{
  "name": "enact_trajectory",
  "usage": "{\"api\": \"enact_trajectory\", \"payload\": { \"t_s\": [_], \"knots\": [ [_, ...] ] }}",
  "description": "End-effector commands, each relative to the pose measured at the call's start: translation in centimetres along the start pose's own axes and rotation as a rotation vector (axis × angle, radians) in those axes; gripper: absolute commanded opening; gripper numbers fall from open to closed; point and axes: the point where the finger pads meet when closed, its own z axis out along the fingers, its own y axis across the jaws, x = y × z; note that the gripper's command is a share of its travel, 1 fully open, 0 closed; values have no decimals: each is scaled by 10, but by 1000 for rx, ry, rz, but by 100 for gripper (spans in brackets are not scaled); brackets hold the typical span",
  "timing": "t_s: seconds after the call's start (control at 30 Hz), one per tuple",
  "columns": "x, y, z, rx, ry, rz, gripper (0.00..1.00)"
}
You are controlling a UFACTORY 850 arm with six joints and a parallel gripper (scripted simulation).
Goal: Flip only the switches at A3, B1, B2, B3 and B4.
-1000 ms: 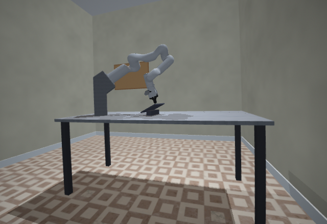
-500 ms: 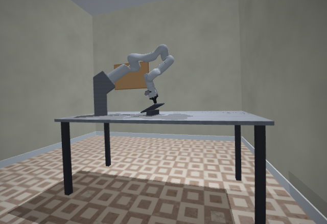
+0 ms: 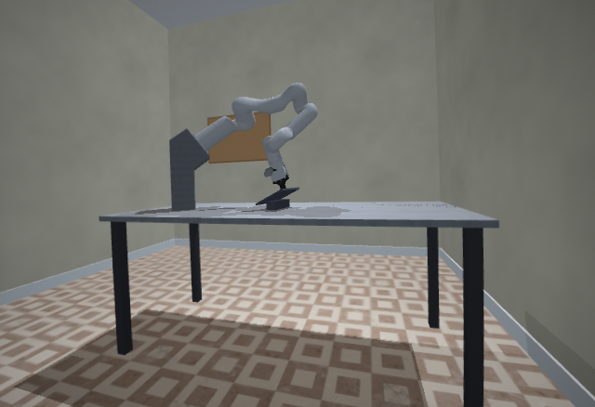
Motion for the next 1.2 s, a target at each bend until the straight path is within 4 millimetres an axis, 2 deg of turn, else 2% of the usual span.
{"api": "enact_trajectory", "payload": {
  "t_s": [0.0, 1.17],
  "knots": [
    [0, 0, 1, 1, 0, 0, 0],
    [0, 0, 7, 1, 0, 0, 0]
  ]
}}
